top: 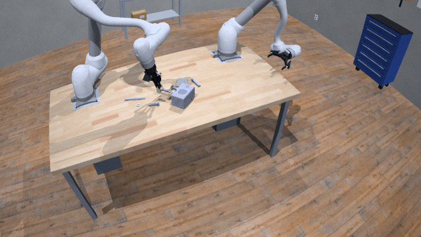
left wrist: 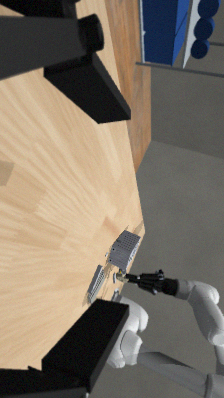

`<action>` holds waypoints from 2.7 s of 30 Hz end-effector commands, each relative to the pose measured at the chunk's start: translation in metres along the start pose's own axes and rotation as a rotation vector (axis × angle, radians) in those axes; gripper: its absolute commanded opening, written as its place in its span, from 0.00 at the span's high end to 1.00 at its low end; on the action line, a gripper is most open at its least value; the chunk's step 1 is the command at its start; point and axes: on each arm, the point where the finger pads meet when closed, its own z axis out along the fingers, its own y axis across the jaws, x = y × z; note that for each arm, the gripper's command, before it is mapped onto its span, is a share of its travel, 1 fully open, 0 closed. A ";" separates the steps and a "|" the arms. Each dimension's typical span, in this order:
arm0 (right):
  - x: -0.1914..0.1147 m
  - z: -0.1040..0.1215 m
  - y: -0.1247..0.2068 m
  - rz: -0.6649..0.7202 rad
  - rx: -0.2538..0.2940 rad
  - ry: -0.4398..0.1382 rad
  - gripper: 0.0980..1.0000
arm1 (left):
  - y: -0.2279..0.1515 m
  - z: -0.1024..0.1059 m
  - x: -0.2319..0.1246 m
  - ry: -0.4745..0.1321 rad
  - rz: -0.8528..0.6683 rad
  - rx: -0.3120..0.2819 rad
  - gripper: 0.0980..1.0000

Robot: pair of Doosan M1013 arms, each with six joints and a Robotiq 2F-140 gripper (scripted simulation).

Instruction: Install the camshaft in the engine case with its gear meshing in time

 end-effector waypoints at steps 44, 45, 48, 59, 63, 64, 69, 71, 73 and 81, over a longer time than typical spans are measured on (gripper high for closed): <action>-0.001 -0.001 -0.014 0.000 0.002 -0.002 0.95 | 0.000 0.000 0.001 0.000 0.001 0.000 0.00; -0.001 -0.001 -0.014 0.000 0.002 -0.002 0.95 | 0.000 0.000 0.001 0.000 0.001 0.000 0.00; -0.001 -0.001 -0.014 0.000 0.002 -0.002 0.95 | 0.000 0.000 0.001 0.000 0.001 0.000 0.00; -0.001 -0.001 -0.014 0.000 0.002 -0.002 0.95 | 0.000 0.000 0.001 0.000 0.001 0.000 0.00; -0.001 -0.001 -0.014 0.000 0.002 -0.002 0.95 | 0.000 0.000 0.001 0.000 0.001 0.000 0.00; -0.001 -0.001 -0.014 0.000 0.002 -0.002 0.95 | 0.000 0.000 0.001 0.000 0.001 0.000 0.00; -0.001 -0.001 -0.014 0.000 0.002 -0.002 0.95 | 0.000 0.000 0.001 0.000 0.001 0.000 0.00; -0.001 -0.001 -0.014 0.000 0.002 -0.002 0.95 | 0.000 0.000 0.001 0.000 0.001 0.000 0.00; -0.001 -0.001 -0.014 0.000 0.002 -0.002 0.95 | 0.000 0.000 0.001 0.000 0.001 0.000 0.00; -0.001 -0.001 -0.014 0.000 0.002 -0.002 0.95 | 0.000 0.000 0.001 0.000 0.001 0.000 0.00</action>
